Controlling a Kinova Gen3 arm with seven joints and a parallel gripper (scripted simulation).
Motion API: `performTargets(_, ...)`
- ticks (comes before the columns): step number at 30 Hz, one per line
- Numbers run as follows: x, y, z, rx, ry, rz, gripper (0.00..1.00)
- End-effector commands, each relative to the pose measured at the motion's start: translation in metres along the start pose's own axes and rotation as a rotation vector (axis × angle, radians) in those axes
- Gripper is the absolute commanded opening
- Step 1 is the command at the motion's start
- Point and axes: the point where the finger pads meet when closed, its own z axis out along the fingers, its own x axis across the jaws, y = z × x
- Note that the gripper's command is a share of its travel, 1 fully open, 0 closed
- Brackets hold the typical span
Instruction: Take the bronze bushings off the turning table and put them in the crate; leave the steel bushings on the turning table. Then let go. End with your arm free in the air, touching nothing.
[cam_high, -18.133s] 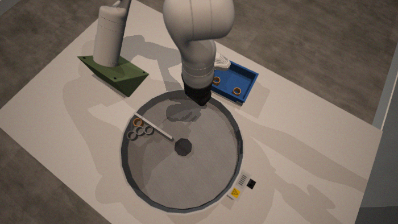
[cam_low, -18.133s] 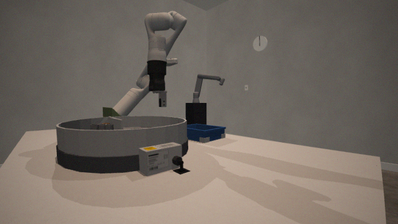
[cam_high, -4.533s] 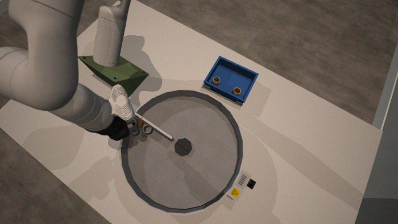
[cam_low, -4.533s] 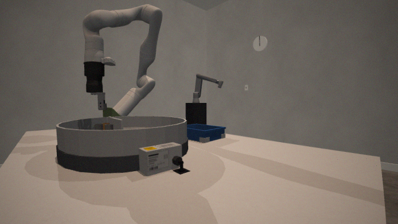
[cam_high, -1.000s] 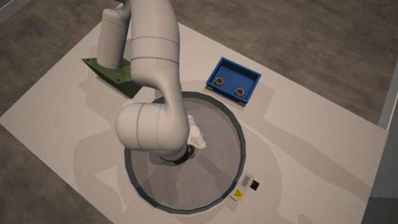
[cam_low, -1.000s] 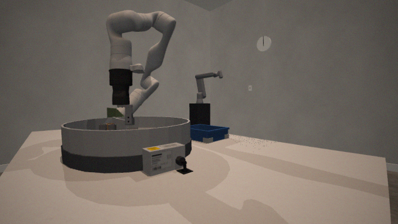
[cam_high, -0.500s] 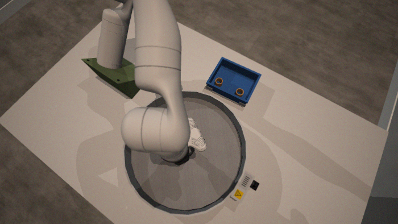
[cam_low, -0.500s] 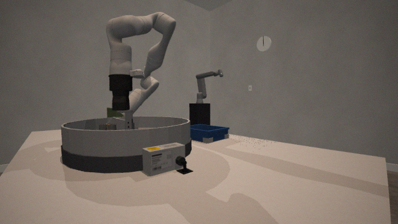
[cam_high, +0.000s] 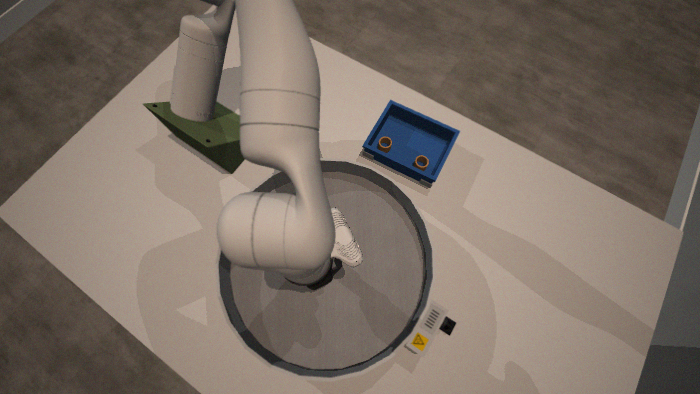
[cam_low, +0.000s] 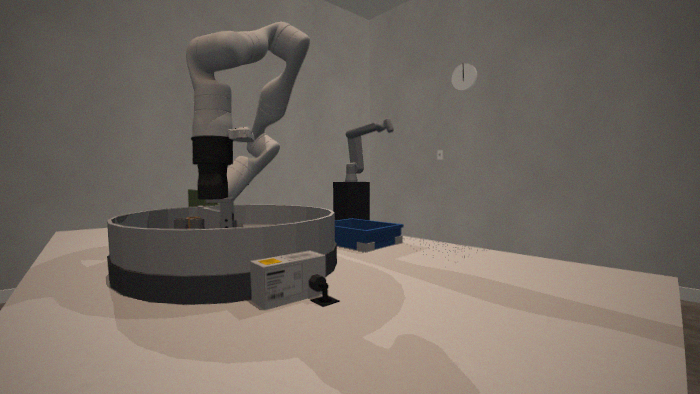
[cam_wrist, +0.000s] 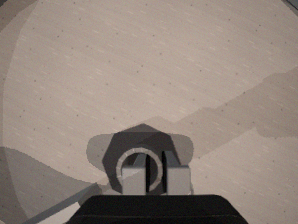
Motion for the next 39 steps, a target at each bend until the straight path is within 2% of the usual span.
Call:
performTargets(1, 0.0002, 0.0001, 0.001, 0.0, 0.001, 0.0, 0.0)
performTargets(13, 0.0002, 0.0001, 0.001, 0.0, 0.001, 0.0, 0.0)
performTargets(14, 0.0002, 0.0001, 0.001, 0.0, 0.001, 0.0, 0.42)
performTargets(39, 0.0002, 0.0001, 0.001, 0.0, 0.001, 0.0, 0.42)
